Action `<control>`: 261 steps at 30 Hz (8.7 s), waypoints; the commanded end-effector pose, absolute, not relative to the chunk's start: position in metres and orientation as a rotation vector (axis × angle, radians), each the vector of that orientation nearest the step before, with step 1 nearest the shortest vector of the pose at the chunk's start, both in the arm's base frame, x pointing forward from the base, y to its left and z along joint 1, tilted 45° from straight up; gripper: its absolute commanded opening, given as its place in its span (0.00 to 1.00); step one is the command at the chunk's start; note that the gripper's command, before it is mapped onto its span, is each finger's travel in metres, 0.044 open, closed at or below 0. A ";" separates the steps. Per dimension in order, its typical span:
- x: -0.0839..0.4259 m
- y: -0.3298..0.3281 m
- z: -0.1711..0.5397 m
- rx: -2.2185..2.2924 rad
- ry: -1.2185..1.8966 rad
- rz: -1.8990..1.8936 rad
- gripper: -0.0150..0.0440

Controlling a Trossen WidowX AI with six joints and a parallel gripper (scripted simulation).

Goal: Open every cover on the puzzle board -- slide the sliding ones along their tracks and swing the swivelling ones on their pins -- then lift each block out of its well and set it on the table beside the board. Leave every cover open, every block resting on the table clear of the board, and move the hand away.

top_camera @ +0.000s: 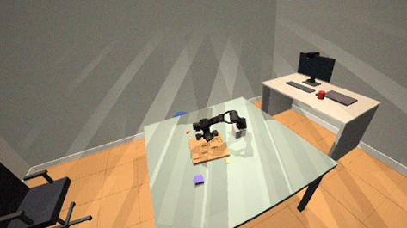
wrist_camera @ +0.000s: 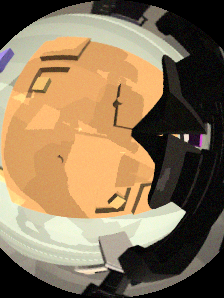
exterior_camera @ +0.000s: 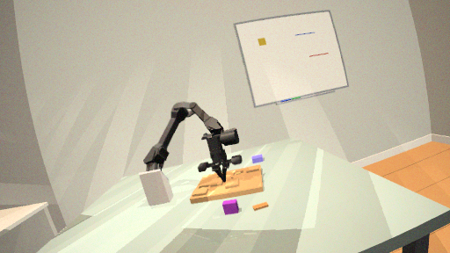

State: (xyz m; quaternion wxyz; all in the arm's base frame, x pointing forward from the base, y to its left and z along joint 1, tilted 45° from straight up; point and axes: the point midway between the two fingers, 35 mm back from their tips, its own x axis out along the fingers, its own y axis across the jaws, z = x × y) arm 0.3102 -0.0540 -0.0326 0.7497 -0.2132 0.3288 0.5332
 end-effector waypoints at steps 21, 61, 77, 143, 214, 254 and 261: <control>0.310 -0.048 -0.035 -0.458 0.715 1.179 0.25; 0.274 -0.040 -0.038 -0.456 0.717 1.179 0.25; 0.259 -0.033 -0.036 -0.455 0.718 1.180 0.25; 0.218 0.014 -0.004 -0.450 0.718 1.182 0.25; 0.272 -0.098 -0.010 1.537 1.527 -0.292 0.25; 0.285 -0.122 -0.029 2.075 1.494 -0.914 0.25; 0.285 -0.122 -0.029 2.075 1.494 -0.914 0.25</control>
